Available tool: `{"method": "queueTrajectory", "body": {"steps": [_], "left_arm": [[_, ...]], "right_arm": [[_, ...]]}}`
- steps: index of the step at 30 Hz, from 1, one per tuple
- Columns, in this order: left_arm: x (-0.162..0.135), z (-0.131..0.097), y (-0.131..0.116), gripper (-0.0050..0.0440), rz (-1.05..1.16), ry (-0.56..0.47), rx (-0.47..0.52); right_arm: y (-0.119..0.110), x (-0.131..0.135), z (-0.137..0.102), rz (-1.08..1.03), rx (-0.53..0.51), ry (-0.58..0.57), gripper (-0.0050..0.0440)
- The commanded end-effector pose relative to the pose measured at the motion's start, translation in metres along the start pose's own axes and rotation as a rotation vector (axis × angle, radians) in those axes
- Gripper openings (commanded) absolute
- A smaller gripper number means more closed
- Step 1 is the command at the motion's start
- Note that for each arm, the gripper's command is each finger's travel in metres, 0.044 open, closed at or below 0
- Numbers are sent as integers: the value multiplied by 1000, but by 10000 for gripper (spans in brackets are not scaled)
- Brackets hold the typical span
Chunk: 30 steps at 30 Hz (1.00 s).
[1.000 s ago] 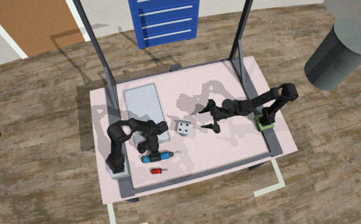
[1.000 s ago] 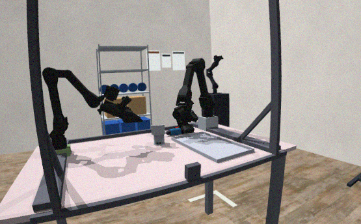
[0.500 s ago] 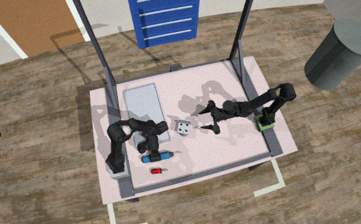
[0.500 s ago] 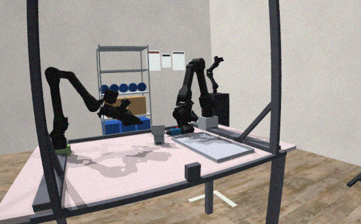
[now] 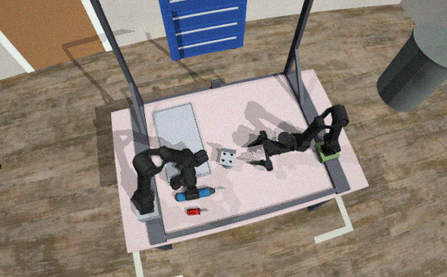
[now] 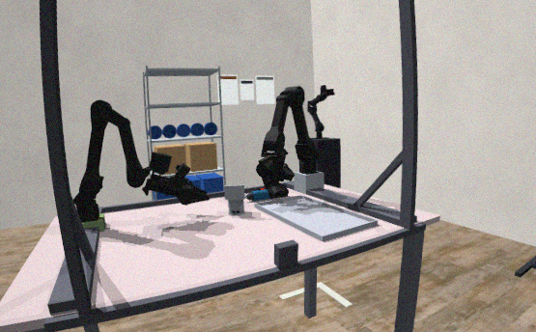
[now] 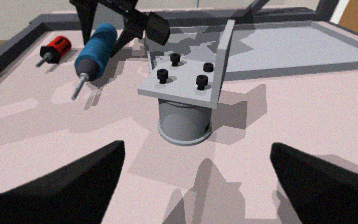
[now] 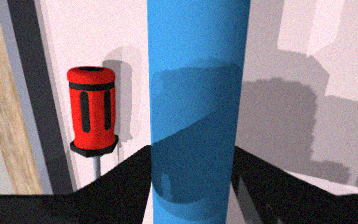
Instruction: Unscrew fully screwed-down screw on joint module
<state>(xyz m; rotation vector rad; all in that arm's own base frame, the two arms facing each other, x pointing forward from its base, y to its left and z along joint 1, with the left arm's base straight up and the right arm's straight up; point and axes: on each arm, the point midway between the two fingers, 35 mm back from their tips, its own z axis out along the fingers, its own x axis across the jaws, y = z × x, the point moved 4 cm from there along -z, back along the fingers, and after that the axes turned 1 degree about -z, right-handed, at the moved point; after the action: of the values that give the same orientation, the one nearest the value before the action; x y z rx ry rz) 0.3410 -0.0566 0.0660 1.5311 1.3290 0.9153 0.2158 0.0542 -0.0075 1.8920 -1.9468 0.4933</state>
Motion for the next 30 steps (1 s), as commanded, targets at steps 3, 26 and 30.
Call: {"method": "queueTrajectory", "body": {"steps": [3, 26, 30], "left_arm": [[4, 3, -12, 400, 3, 5, -52], [4, 19, -12, 400, 3, 5, -80], [4, 32, -11, 400, 3, 5, -81]], "right_arm": [[-3, 1, -4, 9, 16, -7, 162], [-3, 1, -4, 9, 16, -7, 162], [-3, 1, -4, 9, 16, -7, 162]]}}
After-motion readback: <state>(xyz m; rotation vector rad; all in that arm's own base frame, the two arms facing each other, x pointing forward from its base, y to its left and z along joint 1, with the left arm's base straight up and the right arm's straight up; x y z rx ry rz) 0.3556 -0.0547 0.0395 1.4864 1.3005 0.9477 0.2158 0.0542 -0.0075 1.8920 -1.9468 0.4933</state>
